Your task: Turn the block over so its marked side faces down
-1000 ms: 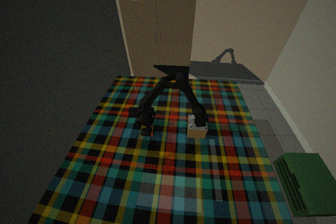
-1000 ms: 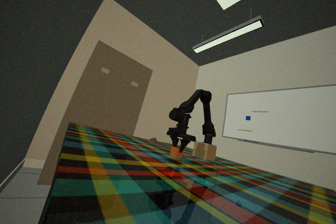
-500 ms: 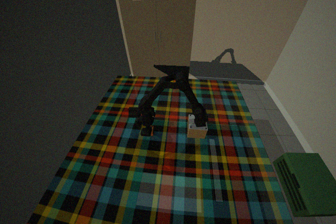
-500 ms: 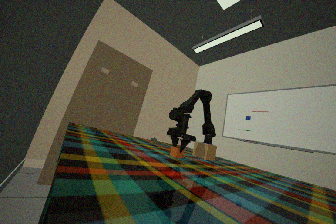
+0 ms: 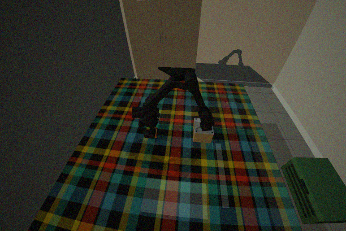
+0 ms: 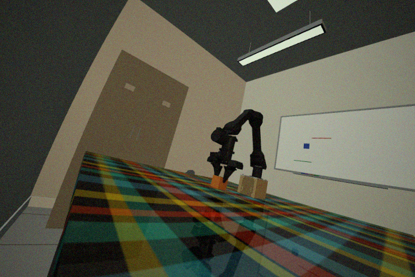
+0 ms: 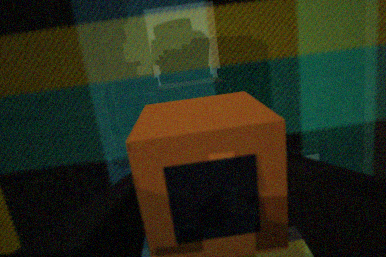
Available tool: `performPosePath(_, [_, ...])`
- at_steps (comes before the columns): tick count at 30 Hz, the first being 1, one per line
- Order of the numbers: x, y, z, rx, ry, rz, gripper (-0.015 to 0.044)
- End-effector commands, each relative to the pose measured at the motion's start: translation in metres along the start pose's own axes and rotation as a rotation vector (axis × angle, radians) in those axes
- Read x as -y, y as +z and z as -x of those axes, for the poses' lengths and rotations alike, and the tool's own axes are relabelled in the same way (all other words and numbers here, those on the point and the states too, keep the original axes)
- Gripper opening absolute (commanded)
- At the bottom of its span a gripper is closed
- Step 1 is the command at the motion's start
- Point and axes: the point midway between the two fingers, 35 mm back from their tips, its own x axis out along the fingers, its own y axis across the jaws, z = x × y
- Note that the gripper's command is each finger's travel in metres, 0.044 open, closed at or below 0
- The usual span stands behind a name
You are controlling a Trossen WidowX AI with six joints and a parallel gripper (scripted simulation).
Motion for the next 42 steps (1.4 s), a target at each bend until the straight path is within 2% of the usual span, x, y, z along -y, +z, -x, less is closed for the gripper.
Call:
performPosePath(1, [0.001, -0.002, -0.002, 0.047, -0.006, 0.004, 0.0000])
performPosePath(26, [0.001, -0.008, -0.005, 0.452, -0.004, 0.003, 0.0000])
performPosePath(31, [0.001, -0.009, -0.005, 0.478, -0.004, 0.002, 0.0000])
performPosePath(42, [-0.001, 0.001, -0.027, 0.613, -0.005, 0.008, 0.0000])
